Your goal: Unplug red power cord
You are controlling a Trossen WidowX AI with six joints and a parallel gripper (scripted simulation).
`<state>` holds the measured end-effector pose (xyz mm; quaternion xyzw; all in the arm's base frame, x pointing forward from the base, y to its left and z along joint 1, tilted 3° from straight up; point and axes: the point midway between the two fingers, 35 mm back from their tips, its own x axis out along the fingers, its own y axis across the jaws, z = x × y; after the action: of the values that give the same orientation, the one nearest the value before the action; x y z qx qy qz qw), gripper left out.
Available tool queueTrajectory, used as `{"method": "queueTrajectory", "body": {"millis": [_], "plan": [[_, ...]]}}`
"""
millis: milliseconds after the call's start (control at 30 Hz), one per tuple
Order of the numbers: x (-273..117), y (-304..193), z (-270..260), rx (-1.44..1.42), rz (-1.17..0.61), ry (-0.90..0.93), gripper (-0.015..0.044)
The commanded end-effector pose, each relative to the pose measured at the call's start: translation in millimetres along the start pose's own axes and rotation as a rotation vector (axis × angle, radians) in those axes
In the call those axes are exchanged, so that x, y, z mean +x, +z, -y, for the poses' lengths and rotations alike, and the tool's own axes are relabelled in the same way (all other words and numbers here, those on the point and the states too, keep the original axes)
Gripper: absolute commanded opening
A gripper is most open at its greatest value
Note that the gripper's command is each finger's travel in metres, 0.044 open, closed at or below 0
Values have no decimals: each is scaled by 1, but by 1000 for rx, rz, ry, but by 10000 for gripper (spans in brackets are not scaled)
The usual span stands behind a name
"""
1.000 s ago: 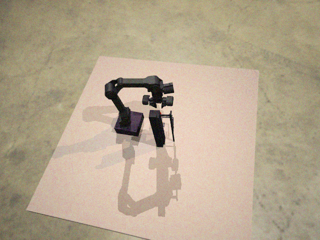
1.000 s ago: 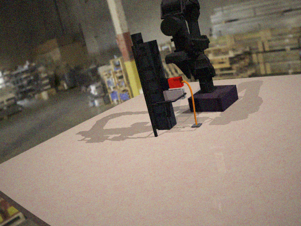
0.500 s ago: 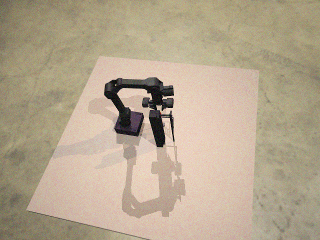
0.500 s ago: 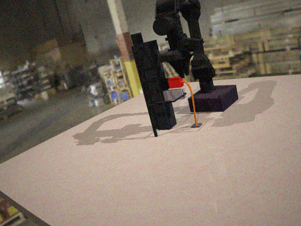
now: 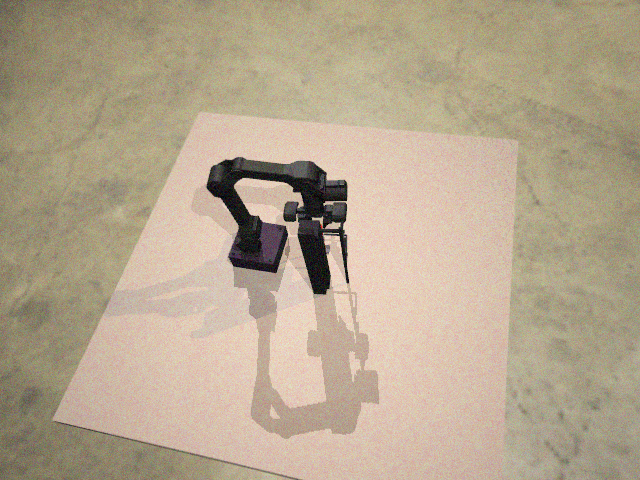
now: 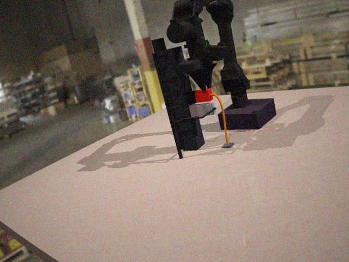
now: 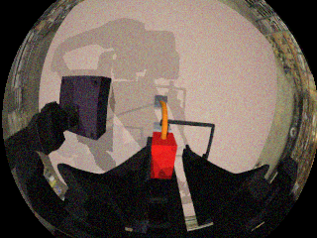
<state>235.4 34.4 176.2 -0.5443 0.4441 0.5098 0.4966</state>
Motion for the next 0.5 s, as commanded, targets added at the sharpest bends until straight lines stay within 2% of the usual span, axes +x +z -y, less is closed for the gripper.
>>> {"method": "queueTrajectory", "body": {"millis": [0, 467], "plan": [[1, -5, -2, -3, 2, 6, 160], [13, -6, -2, -3, 2, 5, 160]]}}
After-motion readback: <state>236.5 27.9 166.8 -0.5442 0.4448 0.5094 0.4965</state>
